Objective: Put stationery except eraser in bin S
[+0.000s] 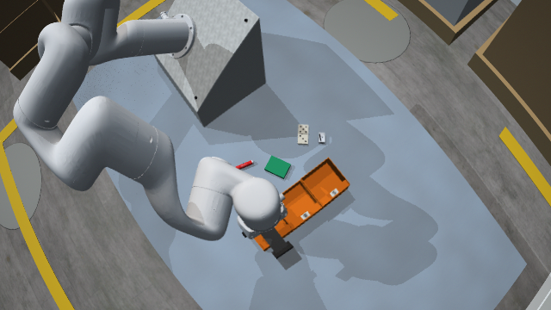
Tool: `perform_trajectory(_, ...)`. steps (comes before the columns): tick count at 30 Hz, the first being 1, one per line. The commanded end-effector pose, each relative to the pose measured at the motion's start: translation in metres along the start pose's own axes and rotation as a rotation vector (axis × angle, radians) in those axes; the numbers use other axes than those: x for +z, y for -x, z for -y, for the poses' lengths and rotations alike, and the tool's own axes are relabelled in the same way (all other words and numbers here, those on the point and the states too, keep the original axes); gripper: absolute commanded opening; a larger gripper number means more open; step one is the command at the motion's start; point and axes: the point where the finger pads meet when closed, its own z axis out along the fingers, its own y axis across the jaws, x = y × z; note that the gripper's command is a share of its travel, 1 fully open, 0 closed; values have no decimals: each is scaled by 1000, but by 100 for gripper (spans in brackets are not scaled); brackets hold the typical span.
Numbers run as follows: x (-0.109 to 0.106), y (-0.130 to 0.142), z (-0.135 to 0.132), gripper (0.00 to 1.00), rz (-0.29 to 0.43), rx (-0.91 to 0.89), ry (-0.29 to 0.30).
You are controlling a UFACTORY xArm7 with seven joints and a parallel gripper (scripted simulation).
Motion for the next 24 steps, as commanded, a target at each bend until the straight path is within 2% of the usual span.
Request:
perform_trajectory(1, -2, -2, 1, 7, -4, 0, -2)
perform_trajectory(24, -4, -2, 1, 7, -4, 0, -2)
